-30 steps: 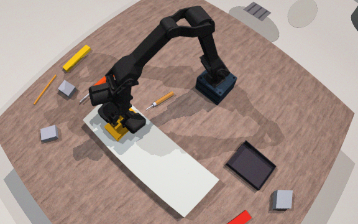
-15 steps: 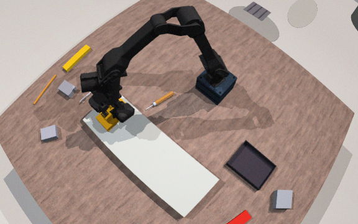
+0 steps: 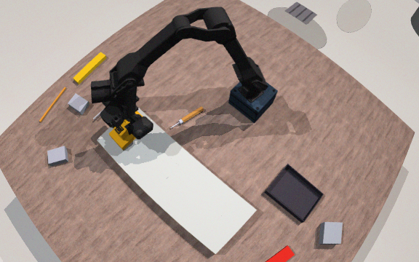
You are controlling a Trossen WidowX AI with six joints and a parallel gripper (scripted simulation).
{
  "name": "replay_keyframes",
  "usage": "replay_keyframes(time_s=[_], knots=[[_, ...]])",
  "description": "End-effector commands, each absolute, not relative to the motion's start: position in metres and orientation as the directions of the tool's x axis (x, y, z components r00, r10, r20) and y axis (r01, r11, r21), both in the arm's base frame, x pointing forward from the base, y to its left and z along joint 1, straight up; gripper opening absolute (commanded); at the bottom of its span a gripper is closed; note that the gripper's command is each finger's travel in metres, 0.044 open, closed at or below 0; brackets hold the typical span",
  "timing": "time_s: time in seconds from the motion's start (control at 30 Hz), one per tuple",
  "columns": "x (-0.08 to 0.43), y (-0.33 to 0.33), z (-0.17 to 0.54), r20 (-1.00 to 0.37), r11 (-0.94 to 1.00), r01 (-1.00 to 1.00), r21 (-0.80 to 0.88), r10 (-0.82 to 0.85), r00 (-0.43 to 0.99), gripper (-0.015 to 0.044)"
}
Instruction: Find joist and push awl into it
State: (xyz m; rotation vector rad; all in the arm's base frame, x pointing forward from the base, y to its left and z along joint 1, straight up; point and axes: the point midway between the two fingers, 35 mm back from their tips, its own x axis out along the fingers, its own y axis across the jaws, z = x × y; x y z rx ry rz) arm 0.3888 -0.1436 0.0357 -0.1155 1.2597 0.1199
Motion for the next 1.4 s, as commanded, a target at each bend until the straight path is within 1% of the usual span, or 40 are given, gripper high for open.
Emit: replay_keyframes(time_s=[0.0, 0.57, 0.77, 1.37], knots=[[0.39, -0.143, 0.042, -0.952, 0.988, -0.154, -0.019, 0.029, 0.304, 0.0], [0.389, -0.145, 0.133, -0.952, 0.987, -0.16, -0.019, 0.031, 0.306, 0.0], [0.389, -0.142, 0.137, -0.952, 0.986, -0.168, -0.019, 0.034, 0.305, 0.0], [0.404, -0.023, 0.13, -0.952, 0.901, -0.434, -0.019, 0.116, 0.283, 0.0]])
